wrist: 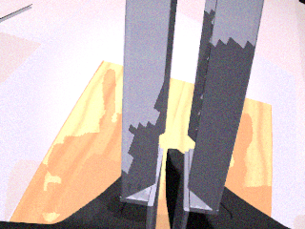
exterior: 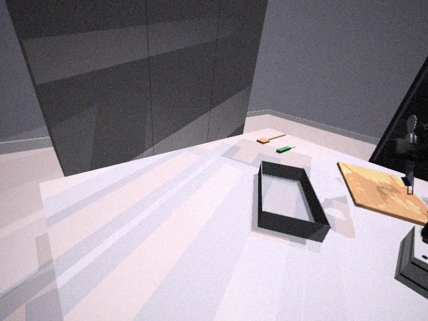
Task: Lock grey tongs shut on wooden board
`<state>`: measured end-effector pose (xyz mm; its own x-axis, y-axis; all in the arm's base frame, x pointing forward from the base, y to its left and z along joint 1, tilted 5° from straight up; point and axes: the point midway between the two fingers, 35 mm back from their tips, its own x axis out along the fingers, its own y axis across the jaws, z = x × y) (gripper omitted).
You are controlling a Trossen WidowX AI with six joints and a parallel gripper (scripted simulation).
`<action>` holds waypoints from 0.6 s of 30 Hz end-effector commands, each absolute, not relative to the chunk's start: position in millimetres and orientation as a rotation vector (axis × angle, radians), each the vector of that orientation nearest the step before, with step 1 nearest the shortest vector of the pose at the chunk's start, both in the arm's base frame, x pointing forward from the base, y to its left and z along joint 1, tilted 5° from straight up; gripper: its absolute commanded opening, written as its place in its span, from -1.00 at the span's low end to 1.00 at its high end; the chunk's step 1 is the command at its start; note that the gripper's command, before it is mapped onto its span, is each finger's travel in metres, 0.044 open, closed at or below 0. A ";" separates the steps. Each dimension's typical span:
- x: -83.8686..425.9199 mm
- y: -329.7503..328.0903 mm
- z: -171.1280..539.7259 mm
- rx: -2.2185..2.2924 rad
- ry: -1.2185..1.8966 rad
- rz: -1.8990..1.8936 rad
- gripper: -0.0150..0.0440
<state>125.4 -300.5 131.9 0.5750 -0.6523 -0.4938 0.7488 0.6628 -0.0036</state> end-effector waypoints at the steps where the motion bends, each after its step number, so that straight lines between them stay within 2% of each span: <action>1: 126.2 -300.3 133.4 0.216 0.478 -0.825 -1.00; 18: 126.8 -301.9 133.0 0.227 0.490 -0.825 -1.00</action>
